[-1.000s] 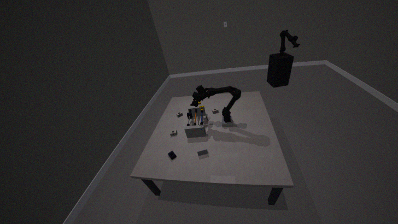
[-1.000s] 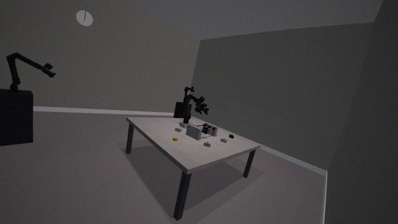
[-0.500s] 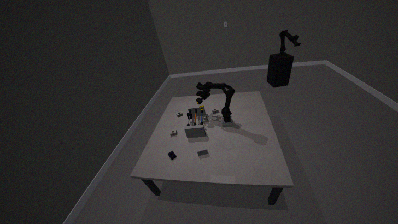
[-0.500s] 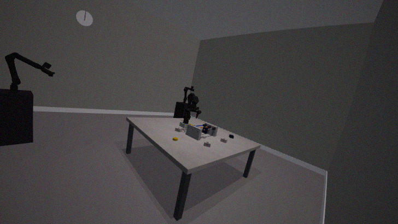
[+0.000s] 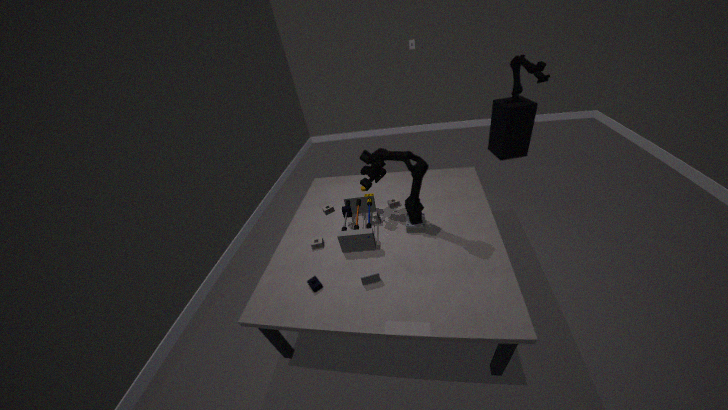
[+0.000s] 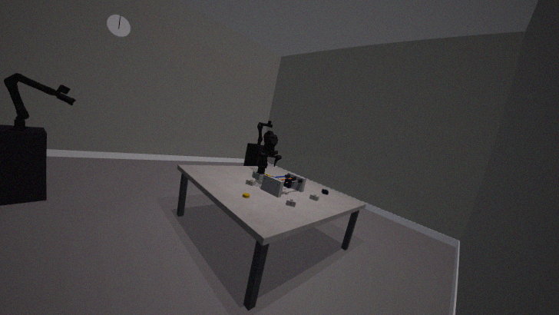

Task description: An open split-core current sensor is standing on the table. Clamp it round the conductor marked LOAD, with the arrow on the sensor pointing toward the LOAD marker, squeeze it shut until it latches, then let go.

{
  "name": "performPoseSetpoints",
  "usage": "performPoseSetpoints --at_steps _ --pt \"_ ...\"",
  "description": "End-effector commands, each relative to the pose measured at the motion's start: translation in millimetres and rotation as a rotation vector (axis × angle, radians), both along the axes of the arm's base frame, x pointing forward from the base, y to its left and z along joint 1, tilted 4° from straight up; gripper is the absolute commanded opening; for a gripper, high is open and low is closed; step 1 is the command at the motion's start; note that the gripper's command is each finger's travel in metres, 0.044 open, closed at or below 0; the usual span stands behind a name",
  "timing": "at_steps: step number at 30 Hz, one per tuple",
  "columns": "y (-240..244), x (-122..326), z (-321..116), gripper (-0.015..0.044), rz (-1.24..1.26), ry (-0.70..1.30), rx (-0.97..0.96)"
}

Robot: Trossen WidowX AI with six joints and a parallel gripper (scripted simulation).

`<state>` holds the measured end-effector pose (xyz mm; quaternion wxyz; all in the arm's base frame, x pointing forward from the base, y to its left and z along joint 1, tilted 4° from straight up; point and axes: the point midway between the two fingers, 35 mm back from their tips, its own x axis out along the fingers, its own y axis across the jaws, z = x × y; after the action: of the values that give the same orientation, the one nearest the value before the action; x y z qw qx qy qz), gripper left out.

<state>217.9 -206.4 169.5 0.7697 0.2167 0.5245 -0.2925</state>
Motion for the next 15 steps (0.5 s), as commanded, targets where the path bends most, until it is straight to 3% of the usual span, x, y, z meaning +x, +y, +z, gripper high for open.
performPoseSetpoints --at_steps 1,4,8,12,15 --pt "-0.1 0.1 0.7 0.0440 0.003 -0.001 0.001" --pt "-0.1 0.1 0.7 0.0440 0.003 -0.001 0.001" --pt "36.2 7.1 -28.0 0.0335 0.207 0.037 0.028" --pt "93.1 4.7 -71.1 0.0327 0.520 0.089 0.067" --pt "102.7 2.7 -78.3 0.0327 0.574 0.097 0.073"
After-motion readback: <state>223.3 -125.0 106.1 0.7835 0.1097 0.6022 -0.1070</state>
